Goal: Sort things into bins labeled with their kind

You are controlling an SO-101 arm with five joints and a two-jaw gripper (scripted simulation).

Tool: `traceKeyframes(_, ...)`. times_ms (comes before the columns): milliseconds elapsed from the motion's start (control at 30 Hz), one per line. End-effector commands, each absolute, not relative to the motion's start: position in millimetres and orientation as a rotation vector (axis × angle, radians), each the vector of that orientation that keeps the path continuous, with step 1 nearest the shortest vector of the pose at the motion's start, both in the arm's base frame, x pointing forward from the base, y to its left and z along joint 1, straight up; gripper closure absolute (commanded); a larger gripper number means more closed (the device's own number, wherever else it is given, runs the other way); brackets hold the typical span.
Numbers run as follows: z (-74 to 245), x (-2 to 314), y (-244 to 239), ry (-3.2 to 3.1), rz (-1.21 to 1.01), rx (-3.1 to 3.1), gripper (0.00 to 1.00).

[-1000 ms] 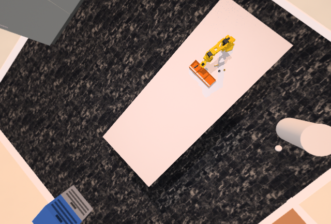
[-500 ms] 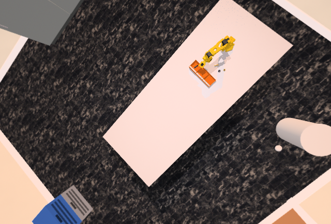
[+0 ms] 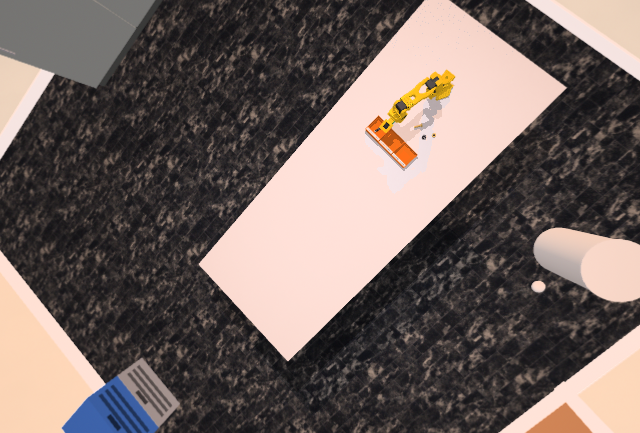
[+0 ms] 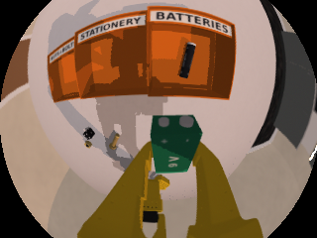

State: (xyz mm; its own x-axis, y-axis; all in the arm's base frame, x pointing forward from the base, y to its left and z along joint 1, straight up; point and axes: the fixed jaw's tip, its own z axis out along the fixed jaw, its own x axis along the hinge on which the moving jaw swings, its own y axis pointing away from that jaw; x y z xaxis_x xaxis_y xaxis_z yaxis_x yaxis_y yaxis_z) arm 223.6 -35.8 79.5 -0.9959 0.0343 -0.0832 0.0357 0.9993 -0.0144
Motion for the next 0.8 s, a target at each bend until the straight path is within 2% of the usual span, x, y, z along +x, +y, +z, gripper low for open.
traceKeyframes(0,92,231,-39,3.0,-0.036,0.089,1.0)
traceKeyframes(767,93,247,-45,2.962,-0.041,0.164,1.0)
